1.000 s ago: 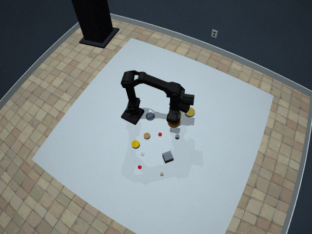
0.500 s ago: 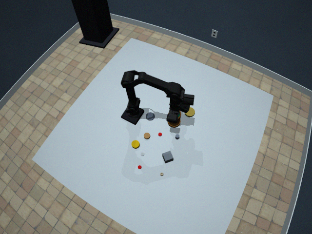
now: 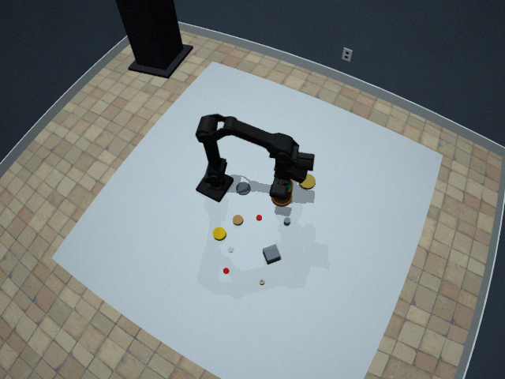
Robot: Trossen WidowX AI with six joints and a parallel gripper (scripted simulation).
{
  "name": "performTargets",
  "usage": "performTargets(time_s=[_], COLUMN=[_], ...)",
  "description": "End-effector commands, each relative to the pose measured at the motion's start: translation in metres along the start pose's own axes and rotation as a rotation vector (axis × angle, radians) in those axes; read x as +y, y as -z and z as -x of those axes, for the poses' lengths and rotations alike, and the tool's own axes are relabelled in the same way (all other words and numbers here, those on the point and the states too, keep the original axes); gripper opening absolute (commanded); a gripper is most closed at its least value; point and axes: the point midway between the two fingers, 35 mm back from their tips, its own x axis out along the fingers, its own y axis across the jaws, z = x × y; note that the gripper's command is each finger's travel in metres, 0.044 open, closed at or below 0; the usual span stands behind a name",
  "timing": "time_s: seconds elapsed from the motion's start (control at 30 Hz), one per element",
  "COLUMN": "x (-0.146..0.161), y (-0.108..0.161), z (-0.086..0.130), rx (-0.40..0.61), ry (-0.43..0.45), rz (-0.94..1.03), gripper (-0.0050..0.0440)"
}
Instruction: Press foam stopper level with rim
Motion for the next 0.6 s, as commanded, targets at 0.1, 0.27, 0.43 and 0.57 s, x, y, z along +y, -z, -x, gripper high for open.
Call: performTargets(time_s=[0.1,0.27,0.43,0.57], x=[-0.001,0.000,0.000,0.000], y=[0.004,-0.002,-0.005,-0.004], z=[-0.004,0.030,0.066,0.084], rx=[0.022,0.024,0.025,0.026], ry=[0.004,0.004,0.004,0.004], rz=[0.006,0.006,0.006,0.006], gripper=[0.0000,0.0000,0.0000,0.0000])
